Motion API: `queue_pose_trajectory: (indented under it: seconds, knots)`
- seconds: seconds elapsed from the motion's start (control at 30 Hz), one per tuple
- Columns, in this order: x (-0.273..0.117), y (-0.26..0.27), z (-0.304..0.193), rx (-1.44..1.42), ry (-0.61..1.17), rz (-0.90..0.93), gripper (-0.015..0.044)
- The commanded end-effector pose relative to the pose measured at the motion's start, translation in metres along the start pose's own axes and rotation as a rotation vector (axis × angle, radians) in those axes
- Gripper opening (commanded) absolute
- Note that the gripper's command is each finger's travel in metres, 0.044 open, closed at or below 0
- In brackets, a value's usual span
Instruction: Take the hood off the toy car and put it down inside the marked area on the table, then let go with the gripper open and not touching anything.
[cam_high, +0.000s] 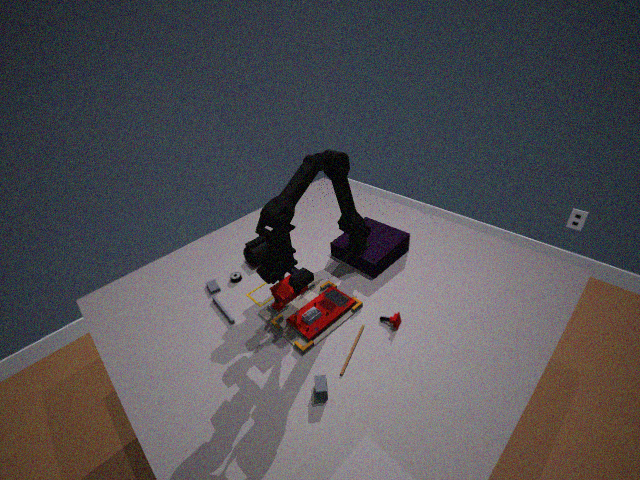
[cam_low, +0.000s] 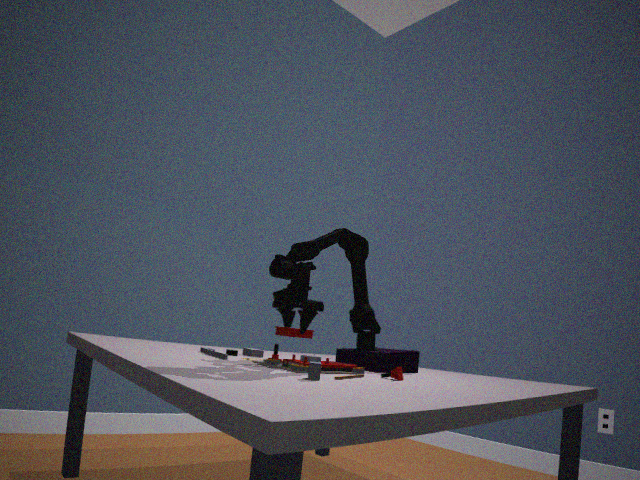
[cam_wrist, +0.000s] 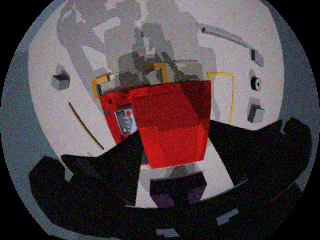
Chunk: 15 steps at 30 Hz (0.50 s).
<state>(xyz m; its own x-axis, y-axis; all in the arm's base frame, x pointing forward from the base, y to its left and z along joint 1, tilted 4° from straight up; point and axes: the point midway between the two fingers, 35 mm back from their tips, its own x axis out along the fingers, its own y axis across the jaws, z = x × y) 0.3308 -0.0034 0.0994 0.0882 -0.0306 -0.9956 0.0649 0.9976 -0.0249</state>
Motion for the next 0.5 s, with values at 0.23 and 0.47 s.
queue_pose_trajectory:
  seconds: [0.23,0.47]
  knots:
    - [-0.002,-0.031,-0.001,-0.003,-0.007,0.0,0.0]
    - [-0.003,-0.053,-0.003,-0.003,-0.005,-0.002,0.0]
